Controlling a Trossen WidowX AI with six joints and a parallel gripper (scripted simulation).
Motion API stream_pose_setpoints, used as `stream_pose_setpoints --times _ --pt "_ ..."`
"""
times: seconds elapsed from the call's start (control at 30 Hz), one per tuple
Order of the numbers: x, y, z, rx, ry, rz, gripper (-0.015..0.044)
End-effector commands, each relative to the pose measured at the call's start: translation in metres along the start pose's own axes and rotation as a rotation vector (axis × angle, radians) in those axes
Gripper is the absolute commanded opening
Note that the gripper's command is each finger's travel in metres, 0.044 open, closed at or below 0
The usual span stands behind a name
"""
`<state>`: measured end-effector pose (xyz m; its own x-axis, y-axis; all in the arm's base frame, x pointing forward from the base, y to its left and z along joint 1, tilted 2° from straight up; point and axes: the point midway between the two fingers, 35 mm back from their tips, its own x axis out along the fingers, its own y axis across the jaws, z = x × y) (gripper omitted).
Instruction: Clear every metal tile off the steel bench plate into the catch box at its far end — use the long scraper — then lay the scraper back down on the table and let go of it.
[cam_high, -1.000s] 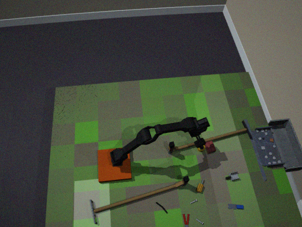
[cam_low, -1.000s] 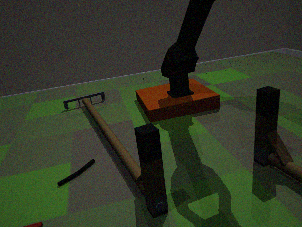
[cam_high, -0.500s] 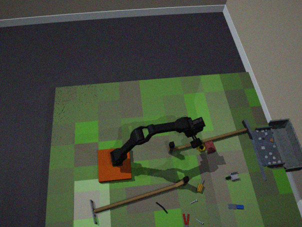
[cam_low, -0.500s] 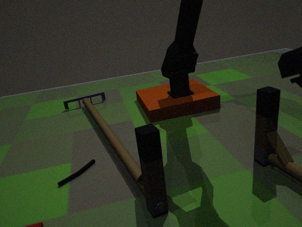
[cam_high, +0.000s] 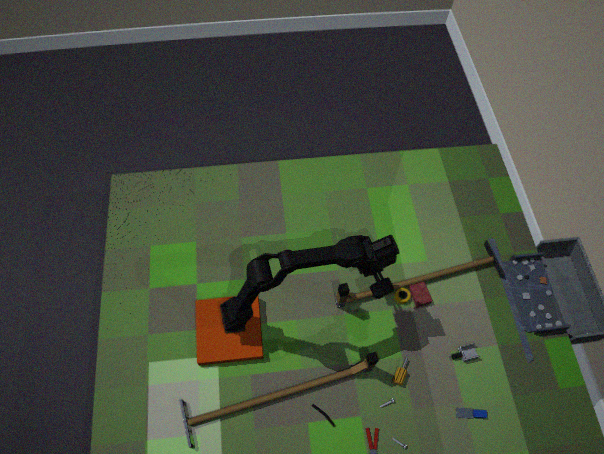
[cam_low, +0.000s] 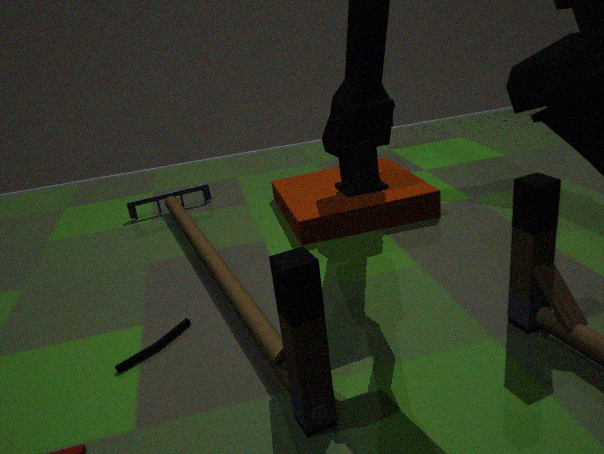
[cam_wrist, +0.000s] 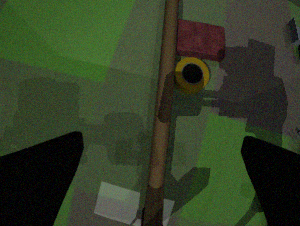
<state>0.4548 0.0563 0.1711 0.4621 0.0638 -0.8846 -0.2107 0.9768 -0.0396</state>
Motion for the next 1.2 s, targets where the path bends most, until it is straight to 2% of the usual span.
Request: stream_pose_setpoints --times 0.0,1.17 --pt "-0.009 0.0 -0.006 0.01 -0.015 0.001 0.044" --pt "-0.063 0.003 -0.078 0.062 -0.118 -0.003 0.044"
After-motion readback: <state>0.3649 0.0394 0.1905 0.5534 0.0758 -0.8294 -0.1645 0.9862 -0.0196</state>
